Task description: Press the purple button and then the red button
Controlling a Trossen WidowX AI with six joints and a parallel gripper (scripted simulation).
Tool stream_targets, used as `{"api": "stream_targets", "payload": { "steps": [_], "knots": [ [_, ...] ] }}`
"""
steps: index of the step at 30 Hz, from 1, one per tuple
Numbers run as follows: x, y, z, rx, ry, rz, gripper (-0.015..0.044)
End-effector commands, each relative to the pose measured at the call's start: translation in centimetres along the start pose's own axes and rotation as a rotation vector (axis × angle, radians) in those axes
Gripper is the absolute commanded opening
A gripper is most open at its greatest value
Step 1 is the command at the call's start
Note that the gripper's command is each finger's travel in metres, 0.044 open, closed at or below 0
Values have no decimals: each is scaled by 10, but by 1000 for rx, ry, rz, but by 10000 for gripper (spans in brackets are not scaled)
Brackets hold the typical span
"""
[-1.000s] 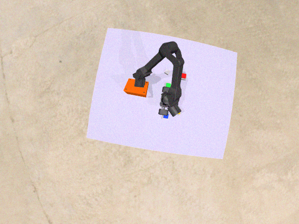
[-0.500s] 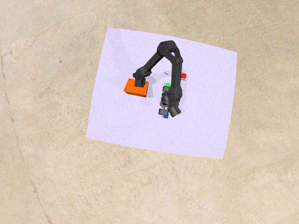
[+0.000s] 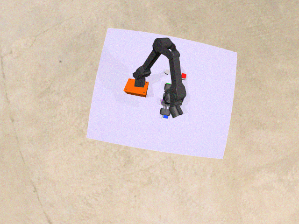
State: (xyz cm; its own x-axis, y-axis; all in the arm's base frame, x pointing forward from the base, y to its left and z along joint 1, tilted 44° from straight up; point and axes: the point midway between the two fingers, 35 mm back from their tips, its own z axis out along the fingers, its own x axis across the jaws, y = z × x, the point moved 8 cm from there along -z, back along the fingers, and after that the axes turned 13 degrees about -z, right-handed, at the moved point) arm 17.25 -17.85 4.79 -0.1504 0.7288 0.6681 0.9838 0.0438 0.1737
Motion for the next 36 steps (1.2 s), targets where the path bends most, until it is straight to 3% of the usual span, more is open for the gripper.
{"api": "stream_targets", "payload": {
  "steps": [1,8,14,20,25,36],
  "knots": [
    [18,33,-8,8,-29,-6,20],
    [100,118,-10,-1,-44,-10,20],
    [183,155,-4,-4,3,-17,20],
    [187,157,-1,-3,8,-16,20],
    [188,157,55,-5,9,-16,20],
    [188,157,67,-5,10,-16,20]
  ]
}}
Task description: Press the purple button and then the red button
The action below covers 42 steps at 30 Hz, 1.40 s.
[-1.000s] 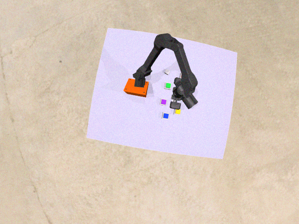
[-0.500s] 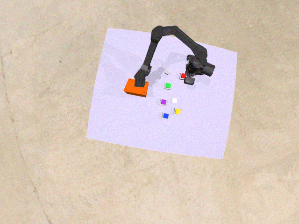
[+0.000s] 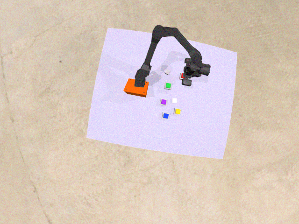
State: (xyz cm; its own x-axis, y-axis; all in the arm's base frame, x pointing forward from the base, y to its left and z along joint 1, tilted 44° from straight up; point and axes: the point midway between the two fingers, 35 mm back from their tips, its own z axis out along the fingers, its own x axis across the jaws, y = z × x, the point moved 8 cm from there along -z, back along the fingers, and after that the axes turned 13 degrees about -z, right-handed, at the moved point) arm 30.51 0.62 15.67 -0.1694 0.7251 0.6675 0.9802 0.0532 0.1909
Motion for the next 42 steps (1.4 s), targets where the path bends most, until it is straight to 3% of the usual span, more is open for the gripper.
{"api": "stream_targets", "payload": {
  "steps": [1,17,35,39,42],
  "knots": [
    [1,0,8,2,6,2,20],
    [1,-1,32,1,7,2,20],
    [1,-1,32,1,7,2,20],
    [1,-1,0,1,5,2,20],
    [1,-1,-3,2,6,3,20]
  ]
}}
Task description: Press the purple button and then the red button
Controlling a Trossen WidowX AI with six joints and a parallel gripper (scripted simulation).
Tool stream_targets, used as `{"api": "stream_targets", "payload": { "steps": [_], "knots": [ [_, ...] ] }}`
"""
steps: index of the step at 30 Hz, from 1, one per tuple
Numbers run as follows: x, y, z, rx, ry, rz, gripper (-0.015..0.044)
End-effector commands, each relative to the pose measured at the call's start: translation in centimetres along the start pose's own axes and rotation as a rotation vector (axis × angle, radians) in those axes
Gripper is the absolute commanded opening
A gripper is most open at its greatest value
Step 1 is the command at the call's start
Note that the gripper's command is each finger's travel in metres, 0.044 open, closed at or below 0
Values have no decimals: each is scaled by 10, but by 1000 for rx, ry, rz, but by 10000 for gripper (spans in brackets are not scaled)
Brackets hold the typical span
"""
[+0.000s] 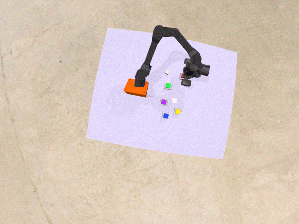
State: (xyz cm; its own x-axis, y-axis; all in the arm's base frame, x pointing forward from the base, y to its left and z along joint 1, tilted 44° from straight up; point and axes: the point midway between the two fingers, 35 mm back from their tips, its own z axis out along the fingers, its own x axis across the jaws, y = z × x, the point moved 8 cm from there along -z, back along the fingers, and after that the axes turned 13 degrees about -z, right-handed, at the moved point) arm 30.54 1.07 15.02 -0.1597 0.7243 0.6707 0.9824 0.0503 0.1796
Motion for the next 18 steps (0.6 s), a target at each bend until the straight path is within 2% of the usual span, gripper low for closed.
{"api": "stream_targets", "payload": {
  "steps": [1,5,11,15,18],
  "knots": [
    [2,0,-10,-5,4,-7,20],
    [17,-6,-23,-5,4,-9,125],
    [73,-41,-66,-4,3,-11,283],
    [81,-47,-72,-3,5,-5,387],
    [81,-47,-72,-3,5,-5,400]
  ]
}}
